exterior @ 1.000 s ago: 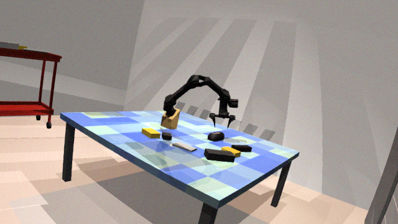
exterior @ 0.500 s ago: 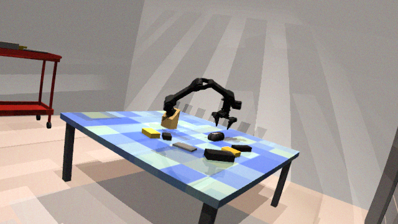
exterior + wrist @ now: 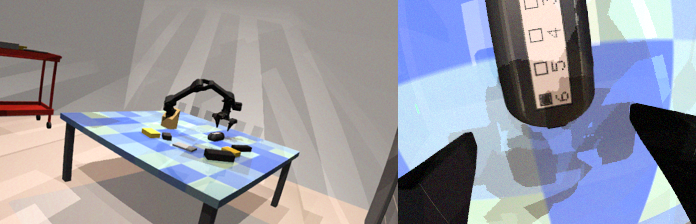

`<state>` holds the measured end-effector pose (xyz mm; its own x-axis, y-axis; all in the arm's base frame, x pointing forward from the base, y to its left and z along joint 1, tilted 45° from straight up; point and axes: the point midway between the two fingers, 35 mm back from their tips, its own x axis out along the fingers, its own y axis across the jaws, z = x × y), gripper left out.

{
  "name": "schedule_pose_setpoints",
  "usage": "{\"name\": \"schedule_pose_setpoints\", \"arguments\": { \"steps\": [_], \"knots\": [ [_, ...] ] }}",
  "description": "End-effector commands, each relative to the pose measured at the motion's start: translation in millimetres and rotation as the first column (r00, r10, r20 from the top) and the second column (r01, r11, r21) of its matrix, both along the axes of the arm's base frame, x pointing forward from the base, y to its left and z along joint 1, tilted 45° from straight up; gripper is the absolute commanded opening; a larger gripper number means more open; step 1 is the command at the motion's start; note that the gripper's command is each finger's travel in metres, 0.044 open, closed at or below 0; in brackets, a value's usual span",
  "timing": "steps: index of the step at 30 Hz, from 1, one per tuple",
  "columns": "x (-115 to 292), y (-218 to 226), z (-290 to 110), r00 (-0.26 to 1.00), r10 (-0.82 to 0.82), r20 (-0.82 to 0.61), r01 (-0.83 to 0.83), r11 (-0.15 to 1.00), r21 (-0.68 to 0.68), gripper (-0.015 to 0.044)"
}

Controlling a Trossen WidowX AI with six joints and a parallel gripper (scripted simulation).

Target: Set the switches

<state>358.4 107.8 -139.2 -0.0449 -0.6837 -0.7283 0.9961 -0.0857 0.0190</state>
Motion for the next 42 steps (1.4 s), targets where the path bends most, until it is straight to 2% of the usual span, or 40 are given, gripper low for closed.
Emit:
{"name": "schedule_pose_setpoints", "arguments": {
  "steps": [1,27,30,35,42],
  "knots": [
    [-3,-8,-8,1.000,0.003,-0.011,-0.003,1.000,-0.008,0.0440],
    [-6,-36,-36,1.000,0.002,-0.009,-0.002,1.000,-0.010,0.0440],
    [-6,-36,-36,1.000,0.002,-0.009,-0.002,1.000,-0.010,0.0361],
    [-6,-36,-36,1.000,0.002,-0.009,-0.002,1.000,-0.010,0.0328],
    [-6,-36,-36,1.000,0.002,-0.009,-0.002,1.000,-0.010,0.0326]
  ]
}}
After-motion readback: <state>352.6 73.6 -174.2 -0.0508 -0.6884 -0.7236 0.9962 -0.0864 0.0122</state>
